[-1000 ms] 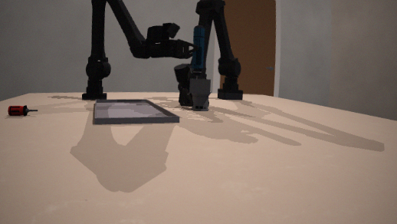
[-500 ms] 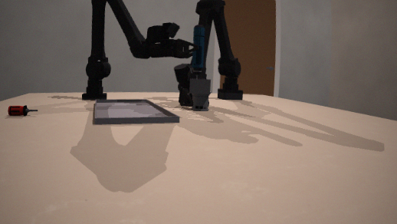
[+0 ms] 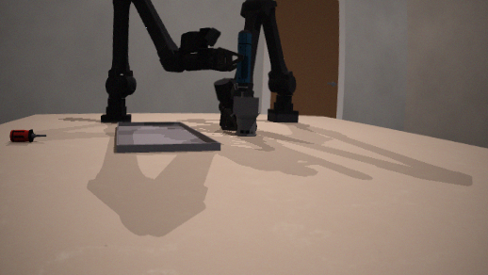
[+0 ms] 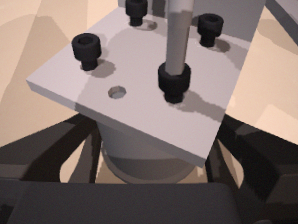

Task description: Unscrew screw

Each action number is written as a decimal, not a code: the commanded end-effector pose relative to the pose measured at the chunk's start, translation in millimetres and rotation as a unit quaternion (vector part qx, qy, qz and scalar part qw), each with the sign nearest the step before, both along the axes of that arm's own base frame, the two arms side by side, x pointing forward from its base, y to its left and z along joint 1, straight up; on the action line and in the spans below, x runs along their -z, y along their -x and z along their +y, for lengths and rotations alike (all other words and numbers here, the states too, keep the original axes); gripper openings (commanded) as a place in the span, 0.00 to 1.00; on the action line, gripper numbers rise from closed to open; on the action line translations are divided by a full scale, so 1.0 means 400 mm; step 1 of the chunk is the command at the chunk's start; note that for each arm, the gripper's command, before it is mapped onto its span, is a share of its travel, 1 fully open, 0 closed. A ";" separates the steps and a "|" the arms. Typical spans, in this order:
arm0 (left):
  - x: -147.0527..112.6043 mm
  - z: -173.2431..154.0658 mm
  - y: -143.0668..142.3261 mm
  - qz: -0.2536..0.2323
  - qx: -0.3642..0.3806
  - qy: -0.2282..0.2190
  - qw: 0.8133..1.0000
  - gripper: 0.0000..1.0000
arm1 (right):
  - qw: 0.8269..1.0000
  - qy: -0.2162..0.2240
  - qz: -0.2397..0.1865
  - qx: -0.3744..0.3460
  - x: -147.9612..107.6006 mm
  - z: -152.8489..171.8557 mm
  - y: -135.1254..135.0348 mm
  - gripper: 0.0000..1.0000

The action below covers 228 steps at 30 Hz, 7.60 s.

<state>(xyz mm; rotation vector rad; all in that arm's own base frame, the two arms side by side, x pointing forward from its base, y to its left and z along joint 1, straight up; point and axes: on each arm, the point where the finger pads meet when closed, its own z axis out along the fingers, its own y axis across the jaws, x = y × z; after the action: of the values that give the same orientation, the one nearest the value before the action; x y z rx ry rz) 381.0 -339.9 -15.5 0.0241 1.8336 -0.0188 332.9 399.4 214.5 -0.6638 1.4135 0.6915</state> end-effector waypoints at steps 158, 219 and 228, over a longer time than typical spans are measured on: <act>0.023 -0.006 0.016 0.001 0.007 -0.006 1.000 0.59 | 0.999 -0.025 -0.026 -0.003 -0.204 0.050 -0.012 0.42; 0.023 -0.006 0.016 0.001 0.007 -0.006 1.000 0.59 | 0.999 -0.027 -0.026 -0.004 -0.234 0.051 -0.010 0.42; 0.023 -0.006 0.016 0.001 0.007 -0.006 1.000 0.59 | 0.999 -0.029 -0.027 -0.004 -0.236 0.056 -0.014 0.42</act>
<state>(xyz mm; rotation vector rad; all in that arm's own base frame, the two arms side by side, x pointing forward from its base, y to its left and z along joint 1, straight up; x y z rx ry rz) 380.9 -339.9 -15.5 0.0242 1.8336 -0.0189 329.8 401.4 255.5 -0.6770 1.4414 0.6838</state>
